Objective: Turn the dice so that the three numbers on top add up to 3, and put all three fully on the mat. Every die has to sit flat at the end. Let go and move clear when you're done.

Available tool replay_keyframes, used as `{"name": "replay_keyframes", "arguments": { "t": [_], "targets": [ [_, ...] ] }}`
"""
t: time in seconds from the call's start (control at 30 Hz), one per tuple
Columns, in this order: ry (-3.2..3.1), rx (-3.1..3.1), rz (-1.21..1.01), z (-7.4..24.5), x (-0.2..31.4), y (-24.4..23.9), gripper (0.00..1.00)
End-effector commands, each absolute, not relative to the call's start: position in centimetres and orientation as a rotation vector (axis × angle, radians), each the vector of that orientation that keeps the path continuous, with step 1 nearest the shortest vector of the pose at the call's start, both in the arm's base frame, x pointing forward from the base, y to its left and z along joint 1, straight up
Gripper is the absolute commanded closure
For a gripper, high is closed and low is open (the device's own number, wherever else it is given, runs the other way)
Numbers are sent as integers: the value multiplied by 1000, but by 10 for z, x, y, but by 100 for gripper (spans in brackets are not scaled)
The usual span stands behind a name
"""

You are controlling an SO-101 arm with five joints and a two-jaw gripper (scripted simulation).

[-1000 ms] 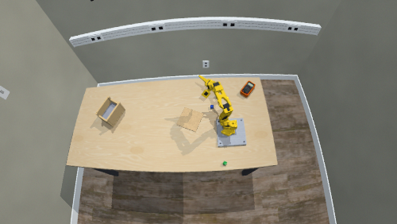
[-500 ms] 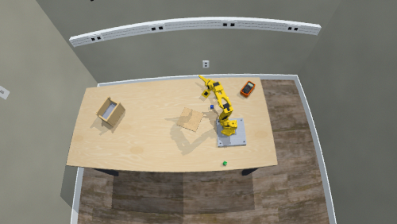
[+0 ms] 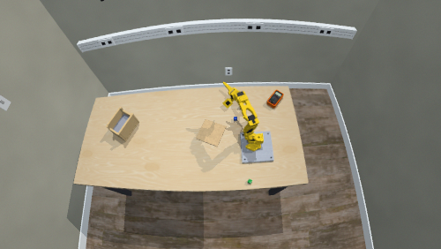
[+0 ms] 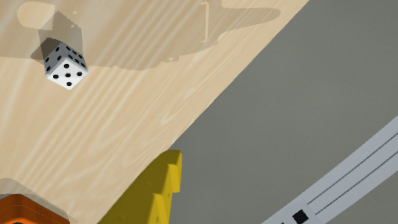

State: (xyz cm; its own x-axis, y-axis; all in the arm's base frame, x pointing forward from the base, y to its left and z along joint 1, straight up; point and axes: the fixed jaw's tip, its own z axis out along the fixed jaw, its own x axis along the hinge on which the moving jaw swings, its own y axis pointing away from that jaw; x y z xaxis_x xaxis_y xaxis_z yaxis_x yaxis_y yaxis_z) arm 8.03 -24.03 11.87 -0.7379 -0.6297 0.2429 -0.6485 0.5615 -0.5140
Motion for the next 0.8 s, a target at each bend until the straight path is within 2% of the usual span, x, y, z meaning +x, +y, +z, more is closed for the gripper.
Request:
{"name": "replay_keyframes", "arguments": {
  "t": [0.0,0.27,0.77],
  "targets": [
    [-2830,975,933,112,77,-241,9],
    [-2962,686,948,103,73,-242,15],
    [-3185,-371,951,73,60,-244,36]
  ]
}}
